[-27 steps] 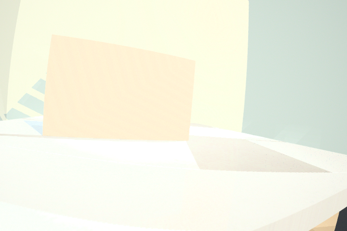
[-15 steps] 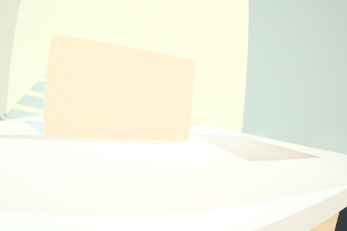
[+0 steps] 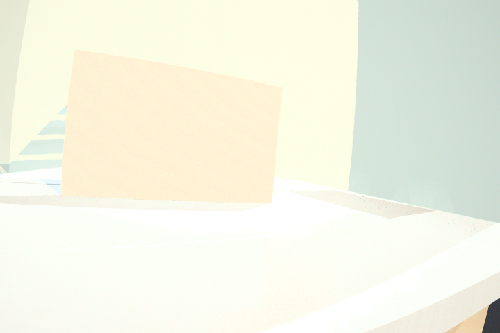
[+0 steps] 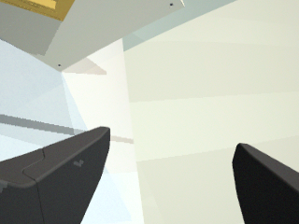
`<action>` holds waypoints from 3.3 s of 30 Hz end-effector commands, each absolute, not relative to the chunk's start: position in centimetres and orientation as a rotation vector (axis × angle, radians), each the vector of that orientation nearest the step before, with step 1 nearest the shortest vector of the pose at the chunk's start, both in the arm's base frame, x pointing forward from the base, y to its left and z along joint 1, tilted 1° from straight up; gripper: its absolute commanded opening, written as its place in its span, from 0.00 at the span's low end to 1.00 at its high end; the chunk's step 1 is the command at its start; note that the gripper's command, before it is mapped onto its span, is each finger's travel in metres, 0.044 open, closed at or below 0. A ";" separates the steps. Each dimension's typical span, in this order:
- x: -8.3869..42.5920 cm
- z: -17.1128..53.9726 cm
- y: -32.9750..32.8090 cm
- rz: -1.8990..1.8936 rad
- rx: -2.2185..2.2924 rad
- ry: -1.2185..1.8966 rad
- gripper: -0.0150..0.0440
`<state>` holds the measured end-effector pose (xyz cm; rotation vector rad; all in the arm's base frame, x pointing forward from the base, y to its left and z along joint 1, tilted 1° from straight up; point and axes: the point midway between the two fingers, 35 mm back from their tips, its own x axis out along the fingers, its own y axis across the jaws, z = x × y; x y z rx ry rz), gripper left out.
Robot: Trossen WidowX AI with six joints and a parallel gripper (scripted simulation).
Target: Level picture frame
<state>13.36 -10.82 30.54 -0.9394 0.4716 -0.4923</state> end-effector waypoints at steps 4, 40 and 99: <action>18.6 28.3 -11.2 -0.251 -0.008 0.063 0.69; 19.4 24.1 -8.7 0.130 1.128 0.080 0.69; 19.4 24.1 -8.7 0.130 1.128 0.080 0.69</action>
